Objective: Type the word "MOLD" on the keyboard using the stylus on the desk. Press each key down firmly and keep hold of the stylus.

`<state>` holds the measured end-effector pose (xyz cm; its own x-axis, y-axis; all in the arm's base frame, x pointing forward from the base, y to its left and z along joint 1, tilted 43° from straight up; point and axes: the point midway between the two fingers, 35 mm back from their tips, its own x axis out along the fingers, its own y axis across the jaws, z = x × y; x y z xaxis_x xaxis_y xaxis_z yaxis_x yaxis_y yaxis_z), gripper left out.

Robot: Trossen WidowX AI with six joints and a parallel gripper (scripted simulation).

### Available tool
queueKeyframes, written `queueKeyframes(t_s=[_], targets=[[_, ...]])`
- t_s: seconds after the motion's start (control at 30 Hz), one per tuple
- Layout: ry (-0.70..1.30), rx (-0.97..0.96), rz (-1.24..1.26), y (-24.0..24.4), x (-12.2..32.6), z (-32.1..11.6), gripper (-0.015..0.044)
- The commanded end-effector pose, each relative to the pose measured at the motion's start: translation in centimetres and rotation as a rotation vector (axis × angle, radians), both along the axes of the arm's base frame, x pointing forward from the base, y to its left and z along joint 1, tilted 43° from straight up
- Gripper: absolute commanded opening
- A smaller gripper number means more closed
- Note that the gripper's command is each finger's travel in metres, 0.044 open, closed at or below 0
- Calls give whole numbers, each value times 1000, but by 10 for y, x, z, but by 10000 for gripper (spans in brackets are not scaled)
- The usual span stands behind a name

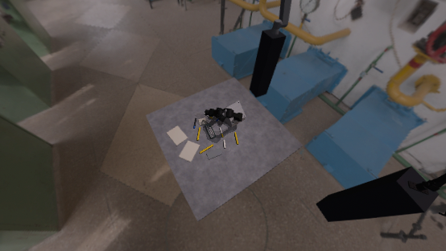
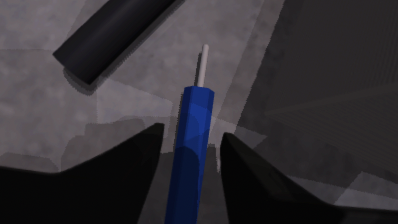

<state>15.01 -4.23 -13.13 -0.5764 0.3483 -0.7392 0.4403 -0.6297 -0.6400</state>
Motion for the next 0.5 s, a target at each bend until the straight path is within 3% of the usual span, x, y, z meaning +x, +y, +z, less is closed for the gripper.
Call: queueKeyframes(t_s=[0.0, 0.47], targets=[[2, 1, -4, 3, -1, -3, 150], [2, 2, -4, 9, -2, -9, 150]])
